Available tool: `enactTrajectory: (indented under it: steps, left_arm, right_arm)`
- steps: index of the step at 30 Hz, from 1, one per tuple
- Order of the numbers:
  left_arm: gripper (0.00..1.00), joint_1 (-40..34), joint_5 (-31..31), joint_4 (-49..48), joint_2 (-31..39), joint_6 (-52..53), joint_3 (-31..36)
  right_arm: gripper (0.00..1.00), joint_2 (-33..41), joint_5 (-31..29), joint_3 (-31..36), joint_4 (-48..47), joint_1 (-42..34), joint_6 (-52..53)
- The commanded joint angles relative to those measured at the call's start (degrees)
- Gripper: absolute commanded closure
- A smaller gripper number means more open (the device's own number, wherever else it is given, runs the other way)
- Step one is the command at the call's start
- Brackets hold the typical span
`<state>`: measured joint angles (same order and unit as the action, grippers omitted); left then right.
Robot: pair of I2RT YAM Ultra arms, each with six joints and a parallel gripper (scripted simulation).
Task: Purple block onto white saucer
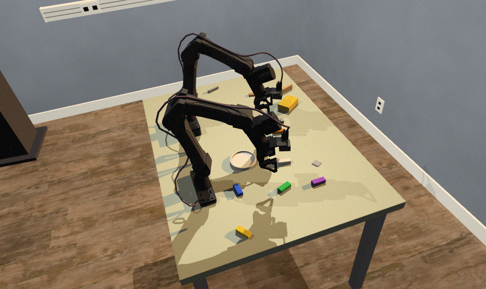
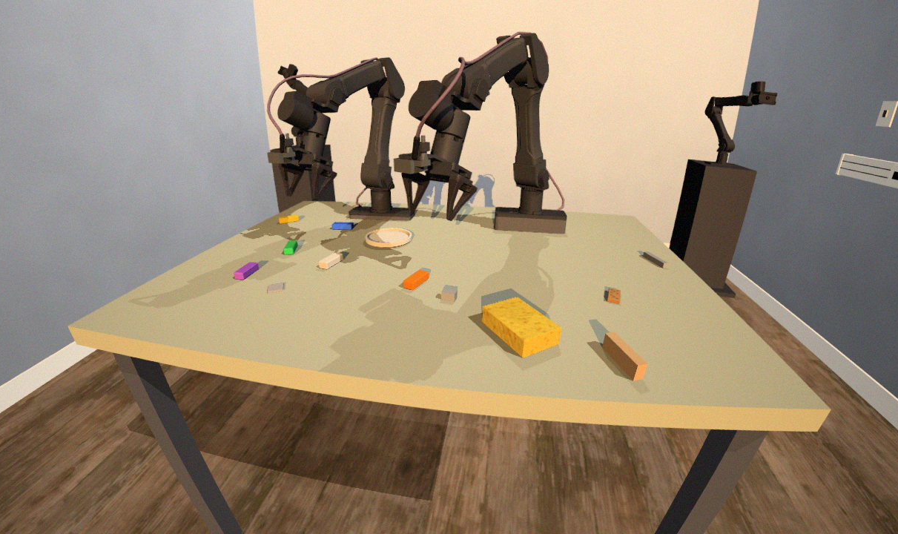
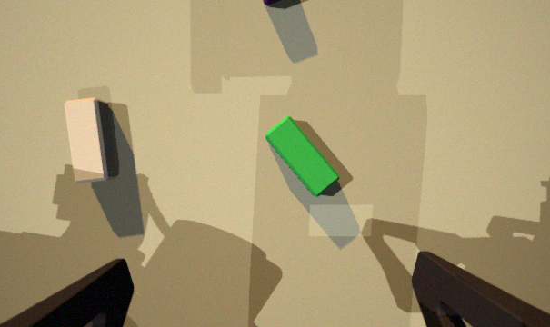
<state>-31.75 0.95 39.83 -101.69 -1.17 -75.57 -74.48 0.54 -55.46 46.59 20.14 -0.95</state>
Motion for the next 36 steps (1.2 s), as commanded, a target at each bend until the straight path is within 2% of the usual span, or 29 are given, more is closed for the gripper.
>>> enactTrajectory:
  steps: [1,12,17,29,32,36]
  left_arm:
    - [0.00,-0.13,-0.06,0.51,0.55,-0.13,-1.79]
    - [0.00,-0.13,-0.06,0.51,0.55,-0.13,-1.79]
    - [0.00,-0.13,-0.06,0.51,0.55,-0.13,-1.79]
    - [0.00,-0.13,-0.06,0.51,0.55,-0.13,-1.79]
    - [0.00,-0.13,-0.06,0.51,0.55,-0.13,-1.79]
    - [0.00,-0.13,-0.06,0.51,0.55,-0.13,-1.79]
  right_arm:
    - [0.00,-1.14,0.46,-2.90,-1.17,-6.37,0.45]
    - [0.00,-6.43,0.80,-7.01,-1.87,-18.40,-0.85]
    - [0.00,-8.08,0.53,-8.39,-1.61,-20.45,-0.95]
    - [0.00,-8.60,1.31,-8.89,-2.56,-19.04,-1.75]
    - [0.00,-10.64,1.56,-10.74,-2.83,-15.85,-2.45]
    - [0.00,-16.66,0.58,-16.50,-1.42,-8.77,-1.87]
